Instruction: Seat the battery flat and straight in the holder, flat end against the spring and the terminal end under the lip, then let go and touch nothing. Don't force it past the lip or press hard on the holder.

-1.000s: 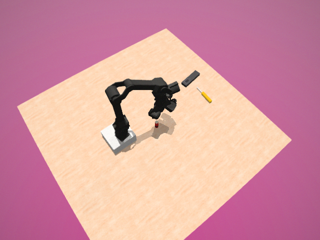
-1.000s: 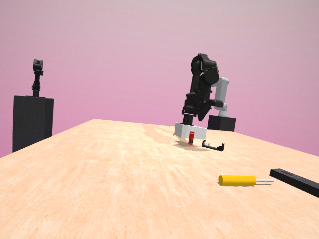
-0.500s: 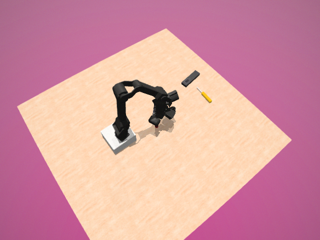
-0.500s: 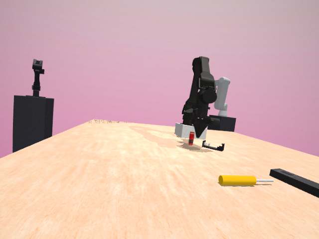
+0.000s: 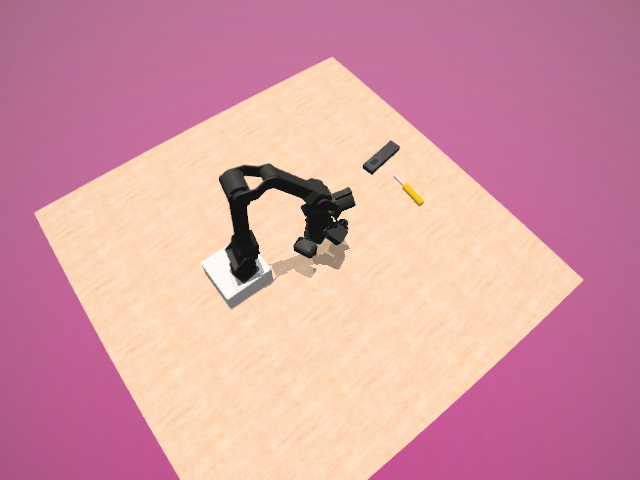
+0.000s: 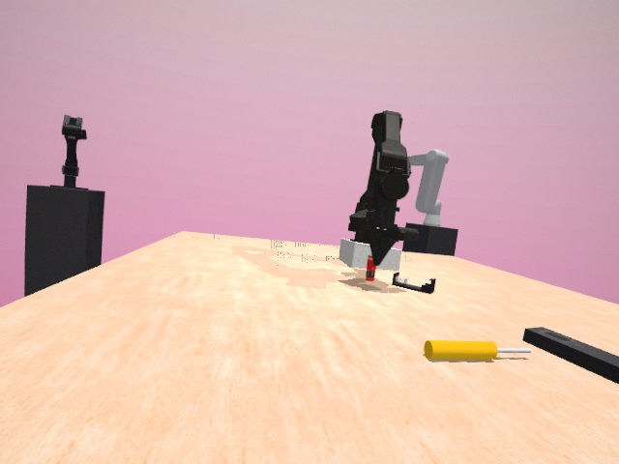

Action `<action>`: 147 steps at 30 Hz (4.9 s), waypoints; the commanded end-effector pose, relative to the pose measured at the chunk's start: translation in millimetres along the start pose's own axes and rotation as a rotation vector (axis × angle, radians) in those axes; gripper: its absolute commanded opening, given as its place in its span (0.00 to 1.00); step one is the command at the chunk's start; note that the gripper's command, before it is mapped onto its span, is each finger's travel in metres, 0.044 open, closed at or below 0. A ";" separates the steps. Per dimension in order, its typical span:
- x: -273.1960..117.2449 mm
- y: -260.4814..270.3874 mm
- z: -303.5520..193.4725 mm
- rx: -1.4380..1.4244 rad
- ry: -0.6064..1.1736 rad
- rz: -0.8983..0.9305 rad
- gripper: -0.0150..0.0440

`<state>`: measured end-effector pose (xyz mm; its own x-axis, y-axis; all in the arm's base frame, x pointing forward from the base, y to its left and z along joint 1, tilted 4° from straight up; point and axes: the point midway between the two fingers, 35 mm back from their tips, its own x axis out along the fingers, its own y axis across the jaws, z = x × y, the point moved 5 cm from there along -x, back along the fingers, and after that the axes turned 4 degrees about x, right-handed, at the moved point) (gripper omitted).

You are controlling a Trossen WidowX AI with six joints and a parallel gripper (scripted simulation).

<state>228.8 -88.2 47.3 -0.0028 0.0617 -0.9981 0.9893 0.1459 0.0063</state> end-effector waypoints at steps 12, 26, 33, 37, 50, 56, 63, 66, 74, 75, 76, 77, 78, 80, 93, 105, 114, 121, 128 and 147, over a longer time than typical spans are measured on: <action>1.7 -25.9 0.6 -0.001 0.004 -0.006 0.25; 2.8 -44.2 0.1 -0.001 0.004 -0.007 0.25; 0.2 -41.9 1.0 0.003 0.004 -0.001 0.25; -28.1 -39.7 3.0 0.001 0.004 -0.003 0.25; -75.5 -42.7 0.4 0.003 0.006 -0.004 0.25; -73.4 -43.2 0.8 -0.058 0.006 -0.003 0.34; -46.5 -50.0 3.0 -0.694 0.006 -0.004 0.65; -35.0 -53.7 3.2 -0.975 0.007 -0.004 0.65; -11.1 -63.4 2.0 -1.579 0.010 -0.004 0.65; -11.1 -63.4 2.0 -1.579 0.010 -0.004 0.65; -11.1 -63.4 2.0 -1.579 0.010 -0.004 0.65; -11.1 -63.4 2.0 -1.579 0.010 -0.004 0.65; -11.1 -63.4 2.0 -1.579 0.010 -0.004 0.65; -11.1 -63.4 2.0 -1.579 0.010 -0.004 0.65; 2.7 -62.5 2.8 -1.579 0.010 -0.004 0.65; 21.8 -62.6 2.8 -1.579 0.010 -0.004 0.65; 35.7 -63.7 1.9 -1.579 0.010 -0.004 0.65; 39.3 -64.1 1.6 -1.579 0.011 -0.004 0.51; 39.3 -64.1 1.6 -1.579 0.011 -0.004 0.40; -11.9 -60.4 1.6 -1.517 0.010 -0.004 0.37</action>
<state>167.8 -99.7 55.9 -0.0083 0.0663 -0.9978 -0.1321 0.9890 0.0669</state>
